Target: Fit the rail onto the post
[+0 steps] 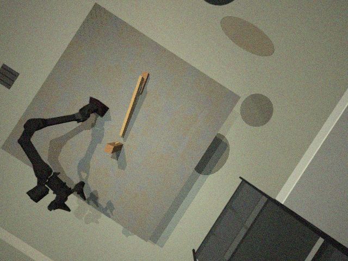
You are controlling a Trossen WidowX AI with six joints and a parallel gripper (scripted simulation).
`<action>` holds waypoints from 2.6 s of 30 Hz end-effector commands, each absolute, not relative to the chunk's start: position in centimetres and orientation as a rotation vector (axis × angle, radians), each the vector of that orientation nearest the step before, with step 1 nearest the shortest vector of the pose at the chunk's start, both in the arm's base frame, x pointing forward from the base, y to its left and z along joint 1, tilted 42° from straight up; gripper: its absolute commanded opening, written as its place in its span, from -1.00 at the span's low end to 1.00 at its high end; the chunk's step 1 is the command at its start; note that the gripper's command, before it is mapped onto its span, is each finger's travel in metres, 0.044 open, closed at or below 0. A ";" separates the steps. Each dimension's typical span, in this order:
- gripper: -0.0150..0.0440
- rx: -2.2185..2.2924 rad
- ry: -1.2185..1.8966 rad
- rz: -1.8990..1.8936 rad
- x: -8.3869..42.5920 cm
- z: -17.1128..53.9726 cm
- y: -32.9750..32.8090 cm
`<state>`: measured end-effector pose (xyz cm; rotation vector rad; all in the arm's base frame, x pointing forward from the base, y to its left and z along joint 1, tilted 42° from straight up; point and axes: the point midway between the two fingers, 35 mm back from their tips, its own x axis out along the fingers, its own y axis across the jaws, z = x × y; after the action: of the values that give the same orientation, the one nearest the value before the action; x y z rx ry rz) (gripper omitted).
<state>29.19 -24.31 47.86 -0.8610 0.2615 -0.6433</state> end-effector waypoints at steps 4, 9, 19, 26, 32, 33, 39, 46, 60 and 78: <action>1.00 -0.831 0.506 -0.399 36.0 37.8 -21.5; 1.00 -0.845 0.677 -0.227 38.9 30.9 -18.0; 1.00 -0.910 0.982 0.085 40.1 19.1 -10.3; 1.00 -1.036 1.236 0.305 37.4 11.8 -5.7; 1.00 -1.299 1.532 0.613 31.9 5.5 -1.4; 1.00 -1.352 1.578 0.665 30.9 4.7 -0.9; 1.00 -1.681 1.810 0.956 25.2 2.0 1.2; 1.00 -1.681 1.810 0.956 25.2 1.9 1.4; 1.00 -1.681 1.809 0.957 25.2 0.8 0.5; 1.00 -1.682 1.809 0.956 24.9 -1.4 -1.4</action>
<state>25.18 -0.92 -0.92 -1.6748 1.8044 0.9470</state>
